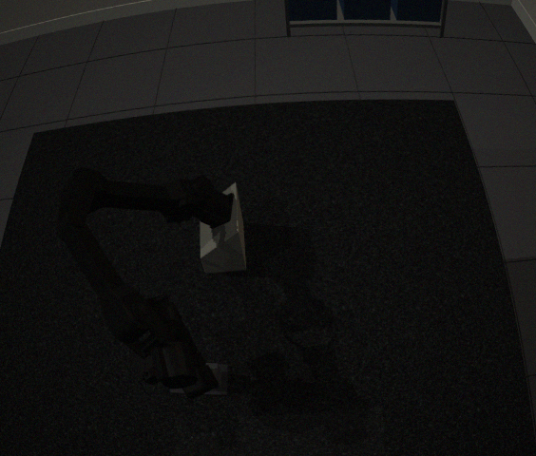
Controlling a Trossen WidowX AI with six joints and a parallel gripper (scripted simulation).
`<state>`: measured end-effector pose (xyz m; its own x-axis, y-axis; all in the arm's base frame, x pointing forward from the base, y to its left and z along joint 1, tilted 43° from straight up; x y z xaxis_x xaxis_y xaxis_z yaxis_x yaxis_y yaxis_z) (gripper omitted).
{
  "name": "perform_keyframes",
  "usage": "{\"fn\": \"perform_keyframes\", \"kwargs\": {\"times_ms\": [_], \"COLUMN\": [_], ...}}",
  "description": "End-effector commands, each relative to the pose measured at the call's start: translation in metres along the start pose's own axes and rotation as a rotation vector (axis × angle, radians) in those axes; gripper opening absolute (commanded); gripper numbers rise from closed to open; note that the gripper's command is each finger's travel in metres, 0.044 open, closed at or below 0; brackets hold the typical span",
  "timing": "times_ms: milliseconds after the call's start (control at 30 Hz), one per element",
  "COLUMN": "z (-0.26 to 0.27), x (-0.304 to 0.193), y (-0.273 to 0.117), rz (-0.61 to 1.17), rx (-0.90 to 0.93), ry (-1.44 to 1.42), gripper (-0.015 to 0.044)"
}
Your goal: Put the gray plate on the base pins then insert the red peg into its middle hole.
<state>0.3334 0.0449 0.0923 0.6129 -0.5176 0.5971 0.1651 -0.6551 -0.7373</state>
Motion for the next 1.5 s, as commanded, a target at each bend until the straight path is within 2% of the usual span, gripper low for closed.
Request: {"fn": "perform_keyframes", "kwargs": {"times_ms": [0,267,467,1467], "z": [0.001,0.000,0.000,0.000], "x": [0.001,0.000,0.000,-0.004], "y": [0.001,0.000,0.000,-0.012], "rz": [-0.001,0.000,0.000,-0.009], "rx": [0.002,0.000,0.000,0.001], "ry": [-0.005,0.000,0.000,-0.014], "gripper": [0.0000,0.0000,0.0150,0.0150]}}
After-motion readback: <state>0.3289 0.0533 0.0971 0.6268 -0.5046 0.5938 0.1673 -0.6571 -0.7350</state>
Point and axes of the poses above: the point midway between the two fingers, 35 mm back from their tips, its own y axis out along the fingers, its own z axis across the jaws, x = y × z, the point moved 3 cm from there along -y, back along the fingers, and after that the axes turned 5 degrees about -y, right-handed, at the moved point
